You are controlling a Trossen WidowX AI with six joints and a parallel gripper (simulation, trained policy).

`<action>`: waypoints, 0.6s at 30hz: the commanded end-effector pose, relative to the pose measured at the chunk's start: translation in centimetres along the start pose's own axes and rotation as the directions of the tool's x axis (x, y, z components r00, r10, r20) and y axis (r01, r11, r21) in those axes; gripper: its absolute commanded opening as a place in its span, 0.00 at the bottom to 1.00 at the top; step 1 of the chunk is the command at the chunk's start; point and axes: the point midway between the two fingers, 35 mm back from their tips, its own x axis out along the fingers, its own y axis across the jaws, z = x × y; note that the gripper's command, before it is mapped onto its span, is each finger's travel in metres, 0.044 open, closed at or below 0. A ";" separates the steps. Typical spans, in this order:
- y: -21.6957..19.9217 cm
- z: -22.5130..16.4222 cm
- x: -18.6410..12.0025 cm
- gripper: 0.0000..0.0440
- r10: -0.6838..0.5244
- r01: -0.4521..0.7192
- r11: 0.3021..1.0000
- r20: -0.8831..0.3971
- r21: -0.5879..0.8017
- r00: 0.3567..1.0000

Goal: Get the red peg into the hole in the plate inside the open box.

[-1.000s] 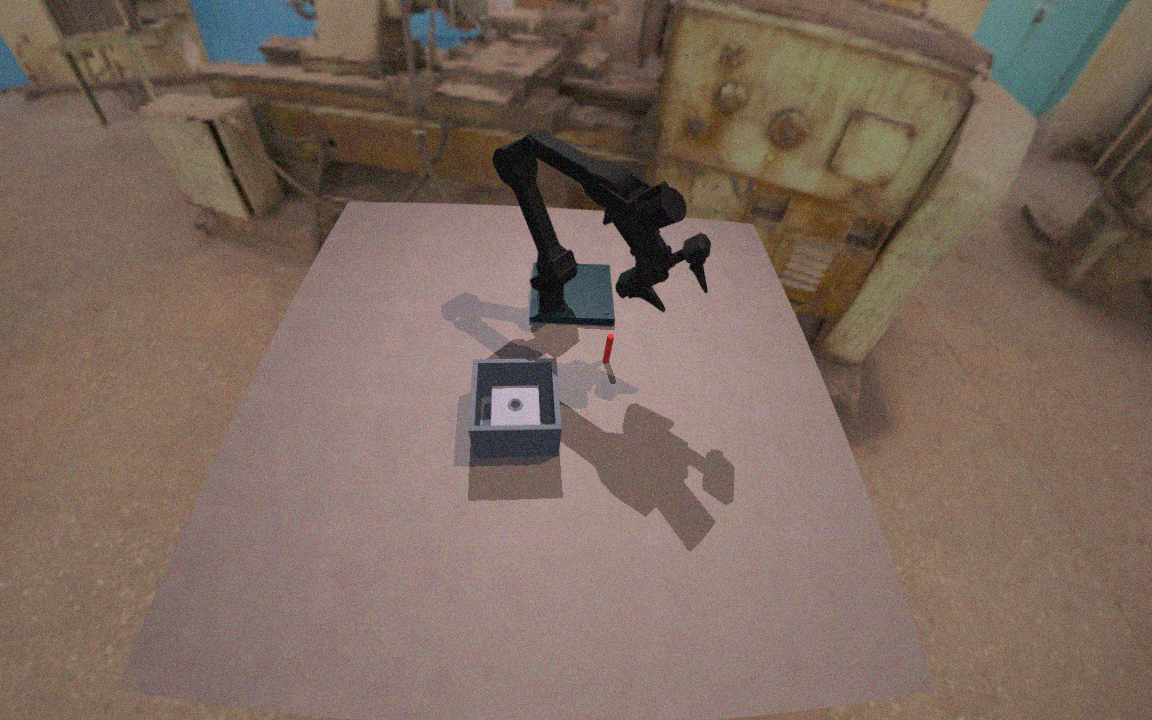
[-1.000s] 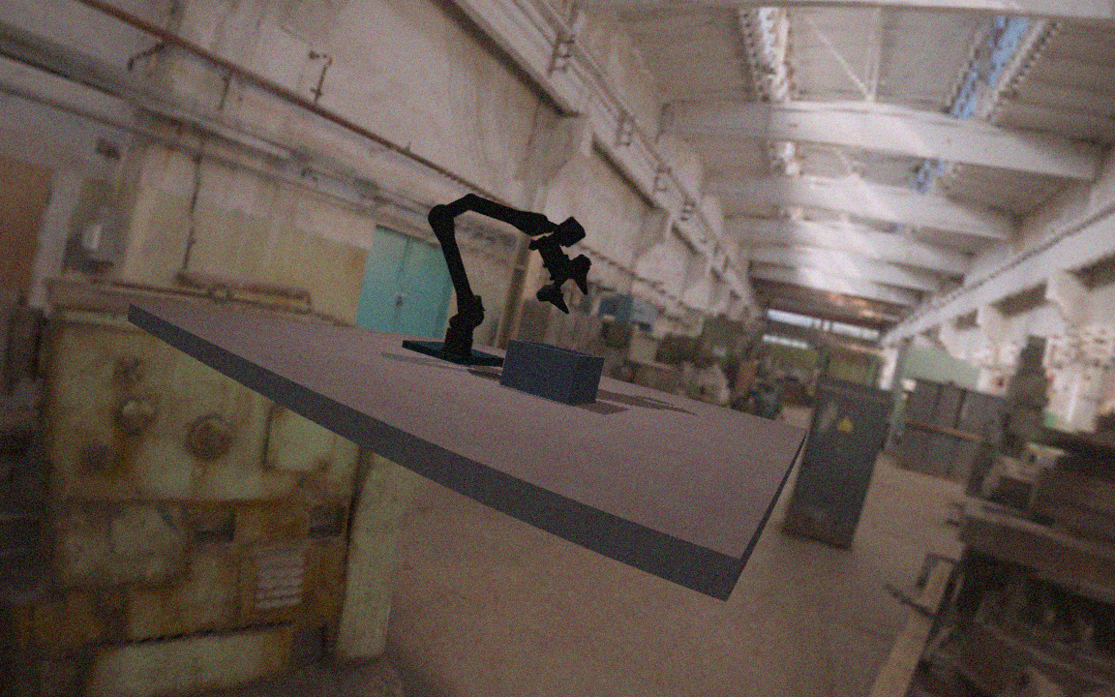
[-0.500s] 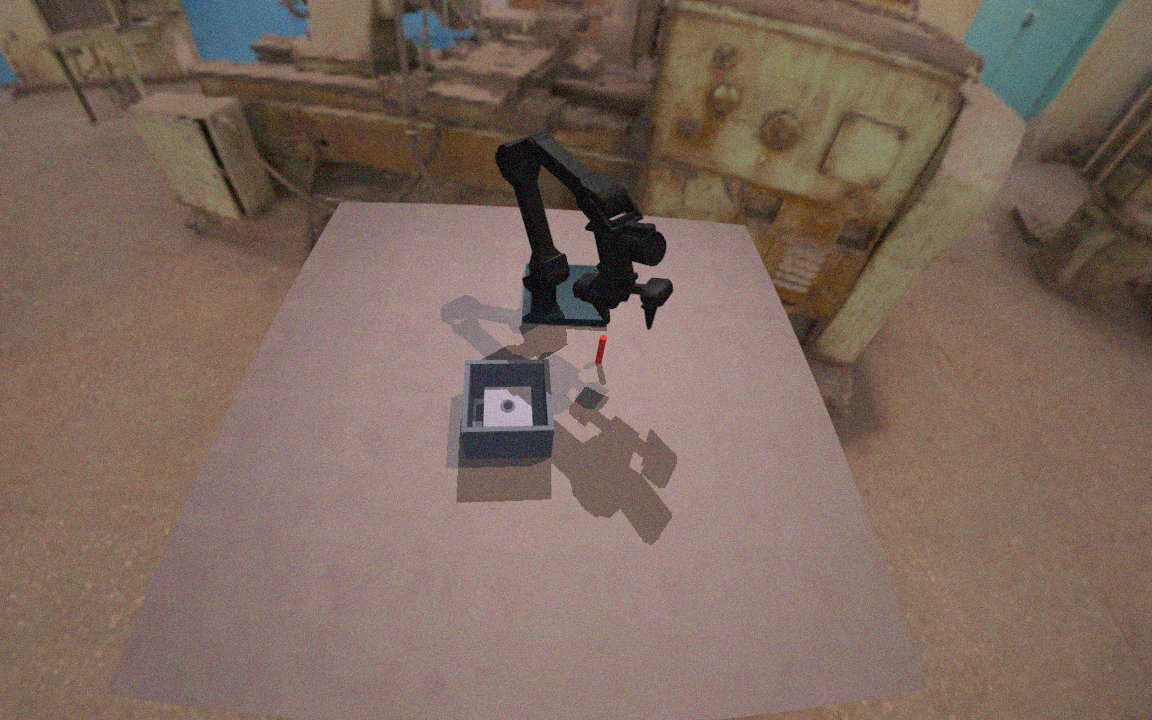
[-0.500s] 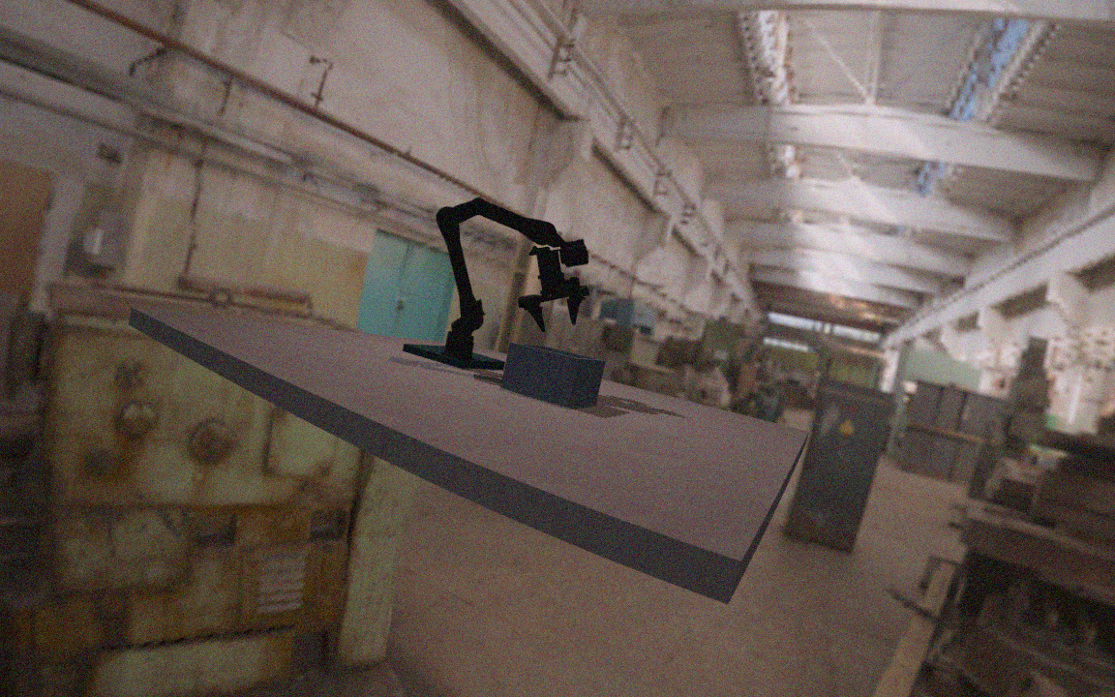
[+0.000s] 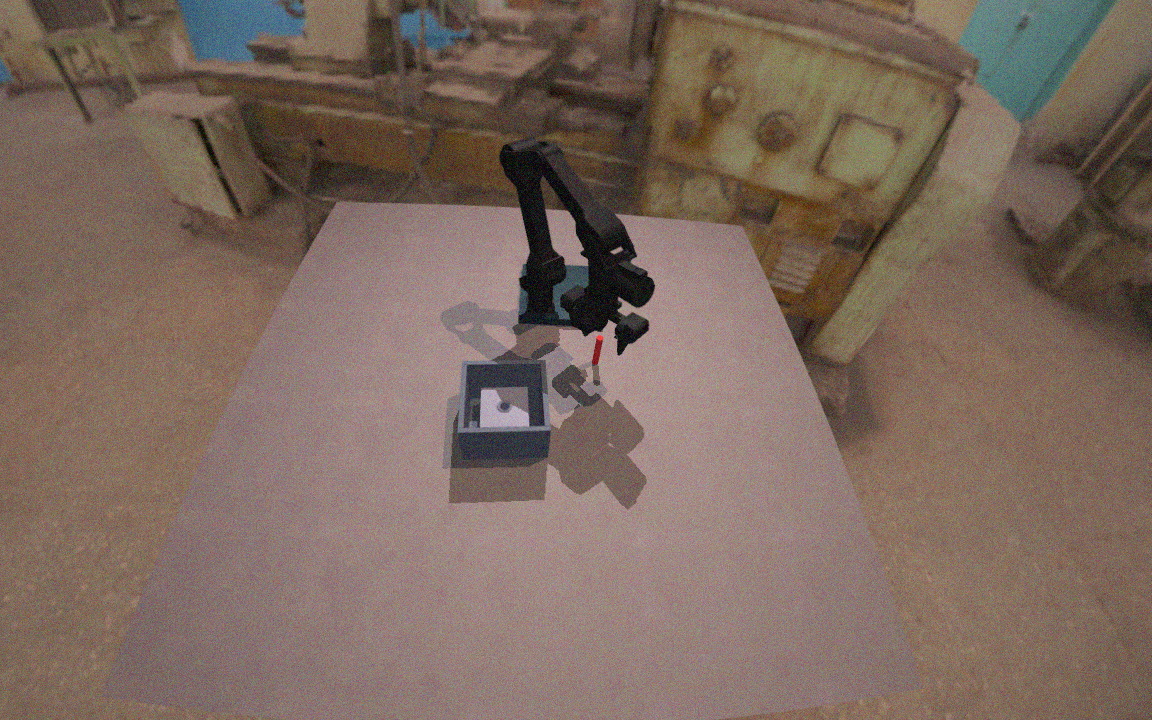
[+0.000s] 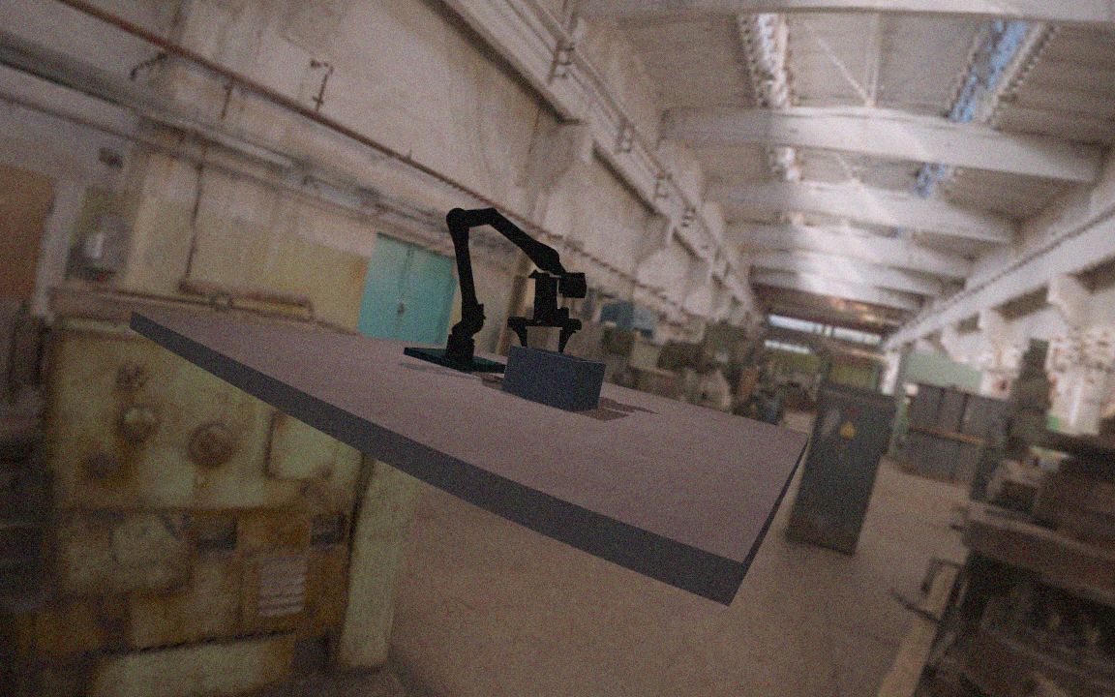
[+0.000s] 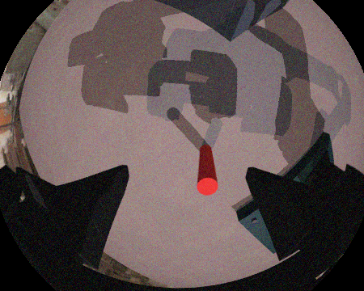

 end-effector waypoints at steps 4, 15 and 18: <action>-0.8 0.1 3.1 1.00 -0.017 0.016 0.998 0.017 0.066 1.000; -2.2 -0.2 5.4 0.57 -0.050 0.050 0.986 -0.008 0.159 0.999; -2.2 -0.3 5.3 0.39 -0.054 0.058 0.985 -0.026 0.164 0.998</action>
